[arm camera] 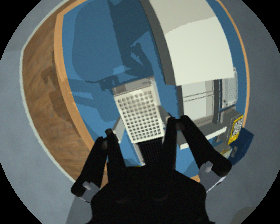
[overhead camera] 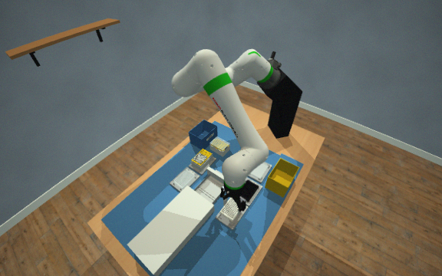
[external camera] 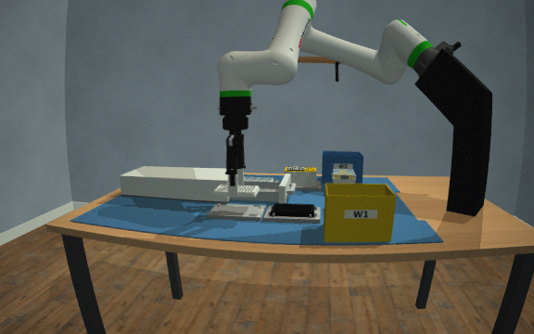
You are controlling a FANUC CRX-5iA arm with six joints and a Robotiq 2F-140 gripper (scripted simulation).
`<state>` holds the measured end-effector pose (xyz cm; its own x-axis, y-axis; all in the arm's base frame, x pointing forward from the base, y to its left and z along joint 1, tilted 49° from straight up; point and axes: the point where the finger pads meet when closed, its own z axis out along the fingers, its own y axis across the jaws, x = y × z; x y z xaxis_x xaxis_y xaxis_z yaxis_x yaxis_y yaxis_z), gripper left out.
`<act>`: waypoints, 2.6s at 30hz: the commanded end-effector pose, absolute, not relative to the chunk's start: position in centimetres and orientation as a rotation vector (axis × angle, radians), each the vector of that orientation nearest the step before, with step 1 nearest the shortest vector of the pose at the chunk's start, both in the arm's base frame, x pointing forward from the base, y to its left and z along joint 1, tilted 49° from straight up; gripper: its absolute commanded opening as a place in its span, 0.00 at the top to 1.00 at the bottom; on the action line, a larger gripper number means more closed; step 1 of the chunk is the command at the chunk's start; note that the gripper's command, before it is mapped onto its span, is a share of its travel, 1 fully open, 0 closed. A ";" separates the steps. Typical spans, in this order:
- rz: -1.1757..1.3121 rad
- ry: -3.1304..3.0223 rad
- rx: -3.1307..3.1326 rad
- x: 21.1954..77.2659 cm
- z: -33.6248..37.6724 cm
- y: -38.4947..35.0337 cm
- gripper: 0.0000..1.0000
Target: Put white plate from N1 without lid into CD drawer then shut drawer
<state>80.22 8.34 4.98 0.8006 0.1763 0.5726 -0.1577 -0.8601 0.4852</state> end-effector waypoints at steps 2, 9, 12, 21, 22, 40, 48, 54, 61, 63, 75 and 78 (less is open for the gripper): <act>0.854 0.014 2.463 80.0 5.3 8.6 1.00; 0.854 0.014 2.463 79.4 5.9 9.0 1.00; 0.854 0.014 2.463 79.2 6.2 9.2 1.00; 0.854 0.014 2.463 78.7 6.8 9.7 1.00; 0.854 0.014 2.463 78.6 6.9 9.7 1.00; 0.854 0.014 2.463 77.3 8.3 10.8 1.00; 0.854 0.014 2.463 76.8 8.9 11.2 1.00; 0.854 0.014 2.463 76.4 9.3 11.5 1.00; 0.854 0.014 2.463 76.0 9.9 11.9 1.00; 0.854 0.014 2.463 76.0 9.9 11.9 1.00; 0.751 0.295 2.402 75.2 10.4 10.3 1.00; 0.706 0.412 2.368 74.9 10.6 9.6 1.00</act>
<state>75.24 10.25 10.34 0.8129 0.3659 0.4531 0.0217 -0.7965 0.6043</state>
